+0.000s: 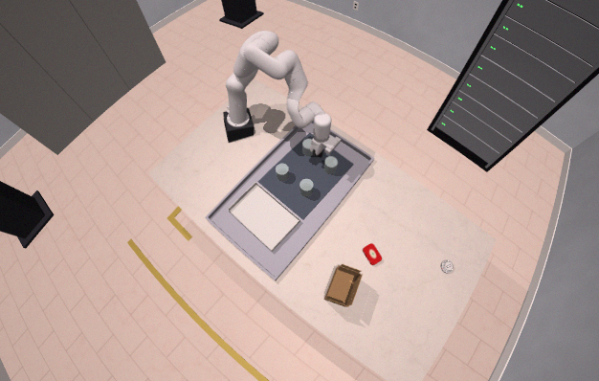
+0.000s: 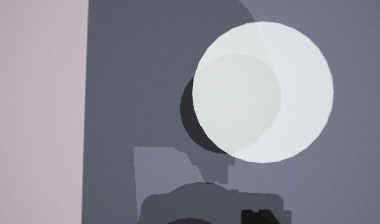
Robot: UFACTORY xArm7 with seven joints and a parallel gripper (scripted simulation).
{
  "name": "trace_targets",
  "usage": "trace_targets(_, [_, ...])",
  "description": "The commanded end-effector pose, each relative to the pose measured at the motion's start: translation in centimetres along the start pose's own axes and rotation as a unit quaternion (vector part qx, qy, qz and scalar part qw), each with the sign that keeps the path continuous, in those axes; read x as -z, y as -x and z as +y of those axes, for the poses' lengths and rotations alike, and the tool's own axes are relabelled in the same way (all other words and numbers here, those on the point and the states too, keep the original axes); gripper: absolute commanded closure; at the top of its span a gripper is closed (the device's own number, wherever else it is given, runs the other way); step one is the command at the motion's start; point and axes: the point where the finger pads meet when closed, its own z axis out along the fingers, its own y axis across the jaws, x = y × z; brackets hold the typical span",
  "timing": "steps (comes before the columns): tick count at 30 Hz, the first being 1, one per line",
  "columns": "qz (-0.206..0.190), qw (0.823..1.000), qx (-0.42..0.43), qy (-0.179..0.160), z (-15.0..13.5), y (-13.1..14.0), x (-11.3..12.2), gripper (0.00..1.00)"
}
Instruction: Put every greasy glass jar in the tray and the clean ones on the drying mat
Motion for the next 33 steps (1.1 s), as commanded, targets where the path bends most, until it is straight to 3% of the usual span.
trace_targets(1, [0.002,1.000,0.000,0.000,0.0,-0.2,0.2,1.00])
trace_targets(25, [0.002,1.000,0.000,0.000,0.0,-0.2,0.2,1.00])
trace_targets(33, [0.002,1.000,0.000,0.000,0.0,-0.2,4.8,1.00])
